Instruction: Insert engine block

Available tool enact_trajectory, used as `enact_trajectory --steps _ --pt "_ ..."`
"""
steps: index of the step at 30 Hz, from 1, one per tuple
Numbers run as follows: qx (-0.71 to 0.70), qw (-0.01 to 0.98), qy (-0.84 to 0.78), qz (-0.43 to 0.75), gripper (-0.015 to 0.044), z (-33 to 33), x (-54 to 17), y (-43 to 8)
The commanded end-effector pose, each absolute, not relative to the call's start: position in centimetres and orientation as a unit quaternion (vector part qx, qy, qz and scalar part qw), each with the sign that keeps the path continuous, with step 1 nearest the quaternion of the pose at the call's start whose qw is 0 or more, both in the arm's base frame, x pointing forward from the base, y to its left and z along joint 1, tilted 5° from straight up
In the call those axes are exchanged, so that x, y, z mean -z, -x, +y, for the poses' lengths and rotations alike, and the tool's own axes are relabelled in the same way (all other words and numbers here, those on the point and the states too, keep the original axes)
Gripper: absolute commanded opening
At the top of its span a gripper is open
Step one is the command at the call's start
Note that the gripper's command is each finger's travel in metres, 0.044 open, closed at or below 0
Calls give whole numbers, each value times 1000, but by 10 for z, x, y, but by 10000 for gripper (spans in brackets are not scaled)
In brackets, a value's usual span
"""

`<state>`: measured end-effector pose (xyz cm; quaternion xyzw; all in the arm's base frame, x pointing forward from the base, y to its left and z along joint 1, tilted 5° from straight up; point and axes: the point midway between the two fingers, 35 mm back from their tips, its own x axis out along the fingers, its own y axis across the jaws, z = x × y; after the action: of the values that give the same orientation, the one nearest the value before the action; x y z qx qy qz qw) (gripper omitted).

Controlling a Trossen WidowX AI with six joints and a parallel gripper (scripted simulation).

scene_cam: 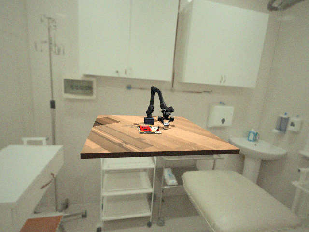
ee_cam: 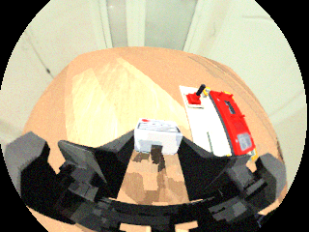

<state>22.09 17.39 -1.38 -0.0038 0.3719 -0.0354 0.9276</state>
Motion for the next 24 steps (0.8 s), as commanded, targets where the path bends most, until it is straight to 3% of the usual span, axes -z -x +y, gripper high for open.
enact_trajectory --steps 1,24 --pt "38 928 4 371 0 172 22 -220" --pt "38 928 4 371 0 171 56 -218"
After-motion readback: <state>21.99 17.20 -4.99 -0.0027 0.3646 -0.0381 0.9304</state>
